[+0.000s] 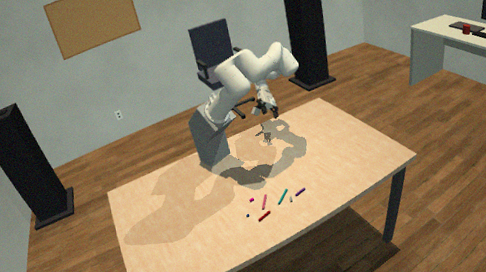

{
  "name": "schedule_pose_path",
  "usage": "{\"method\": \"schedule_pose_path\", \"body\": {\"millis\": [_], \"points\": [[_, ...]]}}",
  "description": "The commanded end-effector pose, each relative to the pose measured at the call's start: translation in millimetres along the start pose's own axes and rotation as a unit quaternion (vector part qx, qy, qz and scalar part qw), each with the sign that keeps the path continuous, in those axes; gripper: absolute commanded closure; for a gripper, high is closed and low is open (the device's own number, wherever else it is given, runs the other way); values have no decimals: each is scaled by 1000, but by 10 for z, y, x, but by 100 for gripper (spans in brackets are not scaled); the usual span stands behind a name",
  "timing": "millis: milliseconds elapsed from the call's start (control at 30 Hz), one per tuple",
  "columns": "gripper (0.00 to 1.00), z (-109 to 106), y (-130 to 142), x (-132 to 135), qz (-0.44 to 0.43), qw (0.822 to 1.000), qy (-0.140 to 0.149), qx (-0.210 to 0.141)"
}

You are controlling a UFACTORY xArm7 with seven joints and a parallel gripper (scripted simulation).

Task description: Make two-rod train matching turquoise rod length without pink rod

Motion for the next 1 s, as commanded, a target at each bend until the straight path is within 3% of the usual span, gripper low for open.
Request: {"method": "schedule_pose_path", "body": {"millis": [0,133,200,400,700,767,833,967], "points": [[0,100,51,23,7,999,-24,23],[0,338,131,50,21,995,-76,66],[0,338,131,50,21,995,-76,66],[0,791,269,57,56,972,-175,143],[0,1423,443,-25,119,911,-316,236],[0,1423,443,-25,119,911,-316,236],[0,1660,506,-81,148,879,-368,266],[0,1875,562,-143,176,845,-415,289]]}}
Point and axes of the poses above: the point where the finger pads meet when closed, its own z axis out along the fingers, its own x axis across the jaws, y = z × x, the point moved 1 cm from there along -z, back along the fingers, and after that the axes turned 4 degrees about z, right-handed, at the moved point
